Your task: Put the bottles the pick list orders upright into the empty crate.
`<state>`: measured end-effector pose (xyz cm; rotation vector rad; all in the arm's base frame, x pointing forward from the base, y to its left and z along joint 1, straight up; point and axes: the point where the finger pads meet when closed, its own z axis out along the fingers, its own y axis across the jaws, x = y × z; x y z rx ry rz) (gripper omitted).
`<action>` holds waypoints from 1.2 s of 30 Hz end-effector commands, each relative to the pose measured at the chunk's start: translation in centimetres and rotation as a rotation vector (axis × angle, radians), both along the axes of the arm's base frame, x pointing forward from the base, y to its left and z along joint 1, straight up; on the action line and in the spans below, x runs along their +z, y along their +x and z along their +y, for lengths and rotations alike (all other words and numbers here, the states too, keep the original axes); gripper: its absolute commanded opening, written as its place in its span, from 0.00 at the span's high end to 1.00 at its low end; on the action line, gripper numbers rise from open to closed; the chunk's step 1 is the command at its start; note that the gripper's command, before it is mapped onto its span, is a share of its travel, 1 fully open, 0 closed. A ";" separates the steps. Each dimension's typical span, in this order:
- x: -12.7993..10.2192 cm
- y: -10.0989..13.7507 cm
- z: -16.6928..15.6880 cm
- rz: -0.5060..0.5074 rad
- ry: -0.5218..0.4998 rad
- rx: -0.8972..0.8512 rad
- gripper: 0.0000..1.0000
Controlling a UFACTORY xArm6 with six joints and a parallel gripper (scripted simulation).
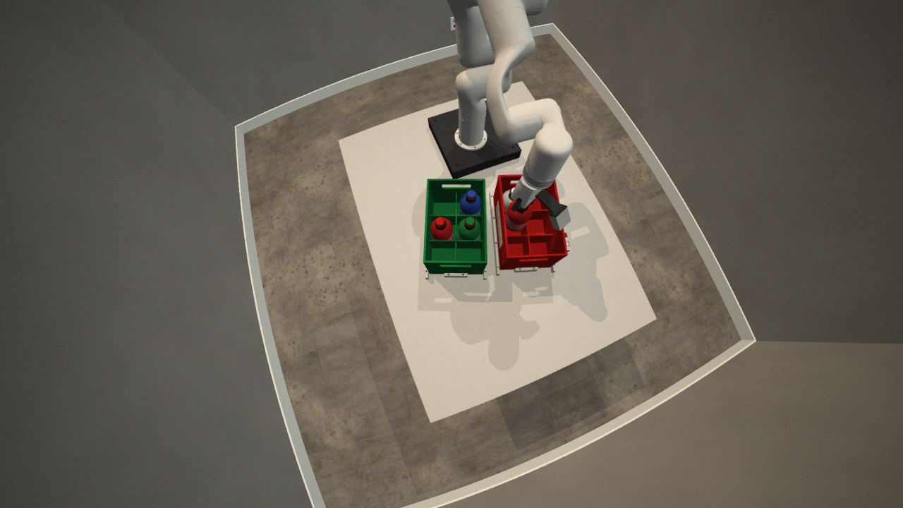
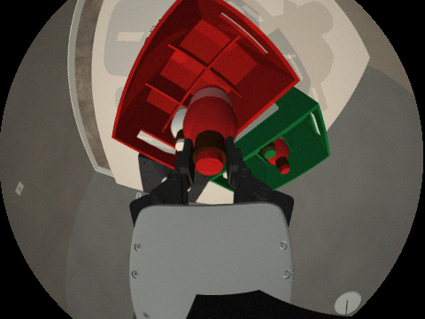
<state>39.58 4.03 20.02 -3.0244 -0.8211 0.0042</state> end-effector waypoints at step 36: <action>-3.4 0.2 0.0 -0.005 0.001 0.000 1.00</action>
